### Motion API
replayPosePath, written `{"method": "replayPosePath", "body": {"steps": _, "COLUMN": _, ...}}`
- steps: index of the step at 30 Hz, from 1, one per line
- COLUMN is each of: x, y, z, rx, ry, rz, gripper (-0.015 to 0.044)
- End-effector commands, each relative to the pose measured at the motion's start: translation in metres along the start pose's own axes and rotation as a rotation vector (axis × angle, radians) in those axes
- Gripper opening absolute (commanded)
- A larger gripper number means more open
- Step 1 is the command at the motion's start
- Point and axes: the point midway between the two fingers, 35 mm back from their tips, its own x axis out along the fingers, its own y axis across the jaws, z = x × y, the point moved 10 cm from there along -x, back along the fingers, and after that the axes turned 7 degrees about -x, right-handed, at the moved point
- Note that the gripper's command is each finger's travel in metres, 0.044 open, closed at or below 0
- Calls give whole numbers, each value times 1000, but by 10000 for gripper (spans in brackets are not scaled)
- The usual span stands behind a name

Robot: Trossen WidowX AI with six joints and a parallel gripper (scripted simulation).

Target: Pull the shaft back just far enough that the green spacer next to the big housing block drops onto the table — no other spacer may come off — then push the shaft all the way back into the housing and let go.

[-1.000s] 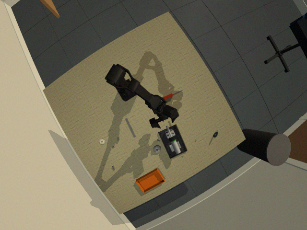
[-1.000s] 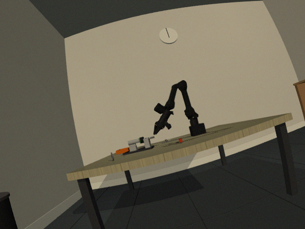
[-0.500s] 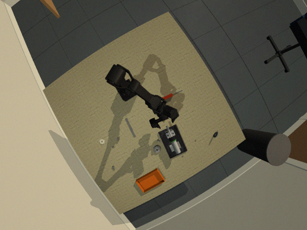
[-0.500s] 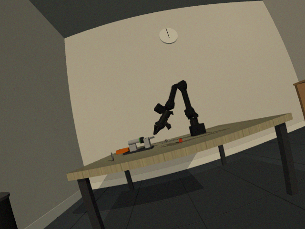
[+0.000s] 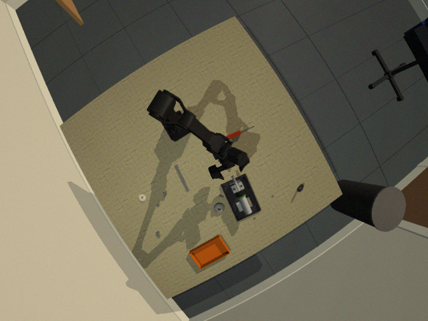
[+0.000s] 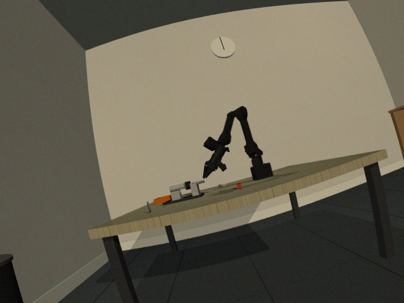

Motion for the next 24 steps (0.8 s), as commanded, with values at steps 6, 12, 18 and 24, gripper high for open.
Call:
{"method": "replayPosePath", "body": {"steps": 6, "x": 3, "y": 0, "z": -1, "rx": -2, "ry": 2, "rz": -4, "gripper": 440}}
{"method": "replayPosePath", "body": {"steps": 12, "x": 12, "y": -1, "z": -1, "rx": -2, "ry": 2, "rz": -4, "gripper": 440}}
{"method": "replayPosePath", "body": {"steps": 18, "x": 21, "y": -1, "z": -2, "rx": -2, "ry": 2, "rz": -4, "gripper": 440}}
{"method": "replayPosePath", "body": {"steps": 24, "x": 31, "y": -1, "z": -2, "rx": -2, "ry": 3, "rz": -4, "gripper": 440}}
